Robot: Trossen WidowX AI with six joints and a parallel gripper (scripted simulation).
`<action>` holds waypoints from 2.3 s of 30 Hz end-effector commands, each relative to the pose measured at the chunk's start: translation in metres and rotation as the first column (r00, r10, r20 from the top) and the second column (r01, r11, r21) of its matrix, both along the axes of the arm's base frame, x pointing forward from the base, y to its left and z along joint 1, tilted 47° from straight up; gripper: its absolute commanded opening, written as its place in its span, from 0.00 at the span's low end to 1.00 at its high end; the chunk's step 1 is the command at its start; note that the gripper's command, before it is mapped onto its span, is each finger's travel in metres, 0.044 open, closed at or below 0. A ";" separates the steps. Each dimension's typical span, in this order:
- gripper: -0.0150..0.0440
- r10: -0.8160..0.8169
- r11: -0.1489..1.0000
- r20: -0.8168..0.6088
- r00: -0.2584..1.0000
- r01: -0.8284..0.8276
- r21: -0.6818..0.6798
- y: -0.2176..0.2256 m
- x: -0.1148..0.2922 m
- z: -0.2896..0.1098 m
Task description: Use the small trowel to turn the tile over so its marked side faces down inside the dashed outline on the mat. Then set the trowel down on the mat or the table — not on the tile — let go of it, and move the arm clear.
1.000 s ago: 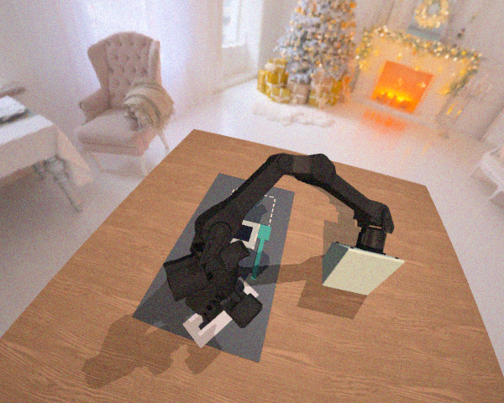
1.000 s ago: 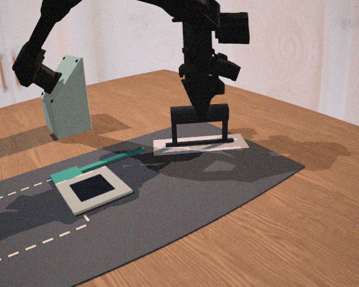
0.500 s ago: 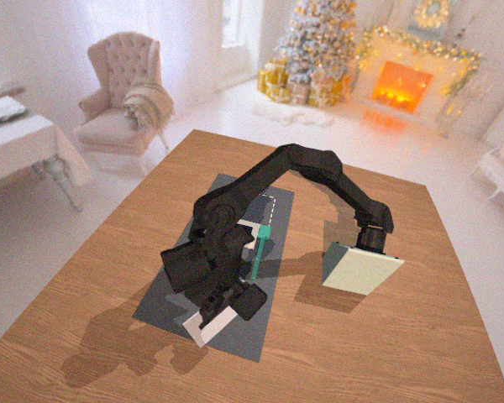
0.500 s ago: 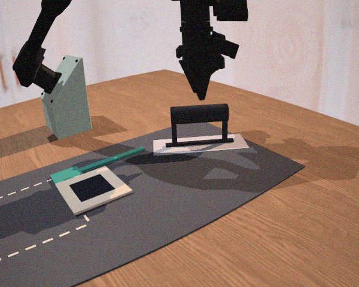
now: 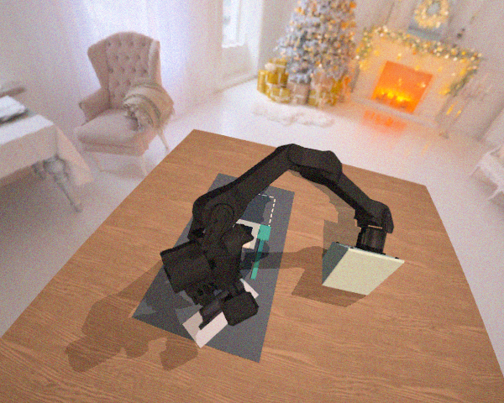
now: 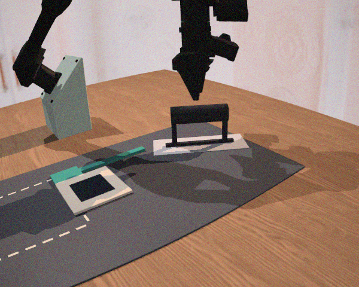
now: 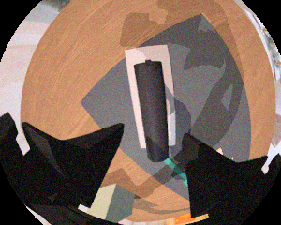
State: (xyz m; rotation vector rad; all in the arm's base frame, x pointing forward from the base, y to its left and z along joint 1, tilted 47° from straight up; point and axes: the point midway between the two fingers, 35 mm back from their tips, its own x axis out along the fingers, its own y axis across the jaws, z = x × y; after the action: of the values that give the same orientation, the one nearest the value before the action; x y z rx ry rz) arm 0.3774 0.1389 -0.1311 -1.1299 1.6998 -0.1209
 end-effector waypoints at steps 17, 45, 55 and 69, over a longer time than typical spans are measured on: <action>0.71 -0.440 0.890 0.458 0.772 0.444 0.107 0.000 0.000 0.000; 0.71 -0.681 0.475 0.726 -0.090 0.701 0.532 0.000 0.001 -0.001; 0.71 -0.615 0.315 0.665 -0.424 0.641 0.700 0.000 0.001 -0.001; 0.71 -0.401 0.135 0.450 -0.798 0.434 0.891 0.000 0.001 -0.001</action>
State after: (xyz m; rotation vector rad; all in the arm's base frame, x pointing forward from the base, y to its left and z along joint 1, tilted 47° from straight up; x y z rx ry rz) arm 0.3790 0.1388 -0.1319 0.7190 0.4870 -1.5546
